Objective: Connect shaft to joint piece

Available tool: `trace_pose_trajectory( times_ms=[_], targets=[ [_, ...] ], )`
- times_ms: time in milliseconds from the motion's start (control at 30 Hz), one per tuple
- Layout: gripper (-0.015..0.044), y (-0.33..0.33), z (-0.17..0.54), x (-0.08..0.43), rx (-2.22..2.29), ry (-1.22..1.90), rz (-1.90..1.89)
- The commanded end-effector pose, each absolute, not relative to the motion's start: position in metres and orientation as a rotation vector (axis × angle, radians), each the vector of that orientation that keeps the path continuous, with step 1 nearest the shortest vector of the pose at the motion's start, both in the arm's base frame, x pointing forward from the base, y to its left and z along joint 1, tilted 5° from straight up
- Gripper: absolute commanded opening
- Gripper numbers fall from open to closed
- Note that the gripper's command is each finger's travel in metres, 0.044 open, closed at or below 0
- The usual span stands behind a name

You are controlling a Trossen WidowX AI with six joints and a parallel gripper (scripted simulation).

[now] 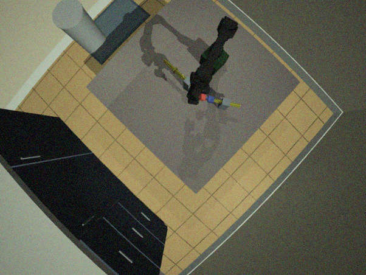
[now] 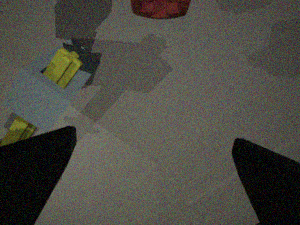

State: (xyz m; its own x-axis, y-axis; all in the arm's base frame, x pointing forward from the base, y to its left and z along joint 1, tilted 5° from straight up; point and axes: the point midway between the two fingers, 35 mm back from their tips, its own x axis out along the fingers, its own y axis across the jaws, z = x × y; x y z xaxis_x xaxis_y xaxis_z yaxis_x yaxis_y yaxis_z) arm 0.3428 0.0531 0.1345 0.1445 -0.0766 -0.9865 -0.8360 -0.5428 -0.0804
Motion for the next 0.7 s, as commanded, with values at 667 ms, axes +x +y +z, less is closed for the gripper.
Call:
trace_pose_trajectory(
  times_ms=[667],
  targets=[
    [0.0440, 0.060, 0.055, 0.345, -1.788, 0.866, 1.483]
  ],
)
